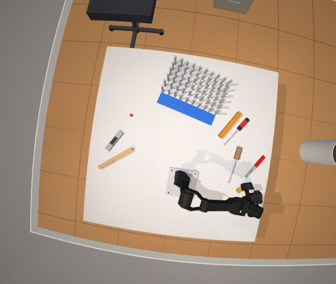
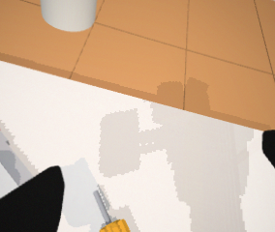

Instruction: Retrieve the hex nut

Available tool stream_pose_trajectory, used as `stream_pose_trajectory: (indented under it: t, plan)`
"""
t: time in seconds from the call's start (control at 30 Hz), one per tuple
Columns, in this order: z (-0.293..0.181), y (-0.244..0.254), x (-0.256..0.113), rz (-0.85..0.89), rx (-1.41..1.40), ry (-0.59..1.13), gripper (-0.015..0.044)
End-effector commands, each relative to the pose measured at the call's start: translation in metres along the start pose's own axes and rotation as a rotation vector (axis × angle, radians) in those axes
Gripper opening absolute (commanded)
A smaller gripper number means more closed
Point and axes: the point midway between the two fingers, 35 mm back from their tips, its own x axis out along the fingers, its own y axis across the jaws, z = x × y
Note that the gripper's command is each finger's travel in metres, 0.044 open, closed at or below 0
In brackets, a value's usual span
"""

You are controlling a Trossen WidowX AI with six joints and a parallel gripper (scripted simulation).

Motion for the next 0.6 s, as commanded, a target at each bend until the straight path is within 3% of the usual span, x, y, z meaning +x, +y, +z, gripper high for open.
stream_pose_trajectory:
  t: [0.0, 0.27, 0.57]
  plan:
    - [0.022, 0.07, 0.006, 0.09, -0.07, -0.043, 0.044]
    - [0.054, 0.205, -0.014, 0.264, -0.199, -0.156, 0.044]
    - [0.051, 0.35, -0.076, 0.48, -0.329, -0.282, 0.044]
